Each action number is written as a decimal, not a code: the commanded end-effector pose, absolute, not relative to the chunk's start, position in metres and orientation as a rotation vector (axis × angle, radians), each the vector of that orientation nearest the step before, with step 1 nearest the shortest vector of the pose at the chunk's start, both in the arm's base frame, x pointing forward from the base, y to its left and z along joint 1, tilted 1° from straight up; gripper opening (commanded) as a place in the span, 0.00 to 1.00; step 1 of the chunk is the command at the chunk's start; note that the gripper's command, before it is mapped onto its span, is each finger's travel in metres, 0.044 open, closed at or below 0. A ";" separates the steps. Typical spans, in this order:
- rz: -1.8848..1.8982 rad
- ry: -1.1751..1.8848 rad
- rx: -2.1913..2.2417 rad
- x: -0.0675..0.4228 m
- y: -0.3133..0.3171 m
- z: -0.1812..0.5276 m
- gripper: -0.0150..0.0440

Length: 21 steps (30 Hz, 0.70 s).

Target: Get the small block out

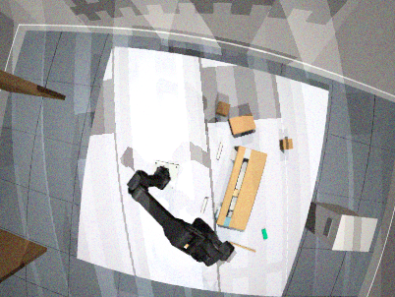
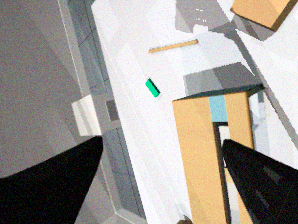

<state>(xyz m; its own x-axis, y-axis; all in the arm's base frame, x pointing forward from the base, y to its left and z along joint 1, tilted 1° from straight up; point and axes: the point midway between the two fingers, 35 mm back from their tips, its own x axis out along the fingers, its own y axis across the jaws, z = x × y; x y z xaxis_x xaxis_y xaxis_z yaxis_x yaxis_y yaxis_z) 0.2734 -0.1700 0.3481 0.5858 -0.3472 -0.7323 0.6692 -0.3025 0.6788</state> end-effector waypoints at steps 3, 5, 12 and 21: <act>-1.080 0.732 1.593 0.300 -0.139 0.267 0.93; -1.092 0.893 1.592 0.305 -0.125 0.241 0.93; -1.123 1.323 1.584 0.307 -0.082 0.182 0.93; -1.123 1.323 1.584 0.308 -0.082 0.175 0.93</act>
